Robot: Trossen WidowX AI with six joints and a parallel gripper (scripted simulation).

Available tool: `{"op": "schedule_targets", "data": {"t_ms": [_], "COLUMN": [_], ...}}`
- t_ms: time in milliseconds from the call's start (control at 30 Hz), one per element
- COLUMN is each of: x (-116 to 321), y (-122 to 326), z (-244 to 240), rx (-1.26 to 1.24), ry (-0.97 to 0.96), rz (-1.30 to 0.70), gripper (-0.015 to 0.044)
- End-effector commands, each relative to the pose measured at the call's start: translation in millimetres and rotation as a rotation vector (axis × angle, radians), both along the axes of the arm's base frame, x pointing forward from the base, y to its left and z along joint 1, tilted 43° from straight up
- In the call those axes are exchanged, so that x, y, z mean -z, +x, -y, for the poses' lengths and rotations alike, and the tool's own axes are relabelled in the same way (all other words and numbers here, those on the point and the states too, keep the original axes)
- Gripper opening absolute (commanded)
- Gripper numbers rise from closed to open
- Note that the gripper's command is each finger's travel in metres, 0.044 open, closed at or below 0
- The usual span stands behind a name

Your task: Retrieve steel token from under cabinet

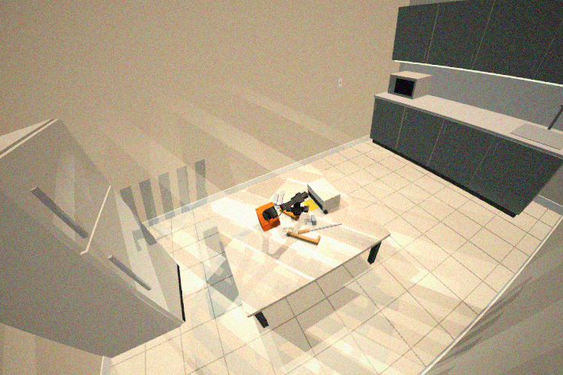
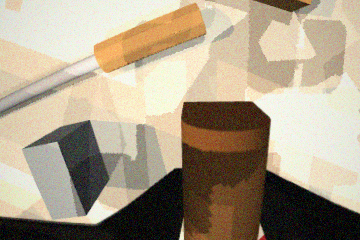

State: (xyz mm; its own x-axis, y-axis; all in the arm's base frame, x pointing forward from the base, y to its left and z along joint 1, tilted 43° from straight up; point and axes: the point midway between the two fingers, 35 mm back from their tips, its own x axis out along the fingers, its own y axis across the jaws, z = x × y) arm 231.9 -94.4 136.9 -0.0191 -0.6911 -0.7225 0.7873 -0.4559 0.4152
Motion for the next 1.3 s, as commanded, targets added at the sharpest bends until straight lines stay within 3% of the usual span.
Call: {"op": "schedule_targets", "data": {"t_ms": [0,1267], "x": [0.4,-1.7], "y": [0.7,-0.1], "z": [-0.7,-0.6], "rx": [0.003,0.220], "ry": [0.002,0.001], "rz": [0.005,0.221], "gripper": [0.0000,0.0000]}}
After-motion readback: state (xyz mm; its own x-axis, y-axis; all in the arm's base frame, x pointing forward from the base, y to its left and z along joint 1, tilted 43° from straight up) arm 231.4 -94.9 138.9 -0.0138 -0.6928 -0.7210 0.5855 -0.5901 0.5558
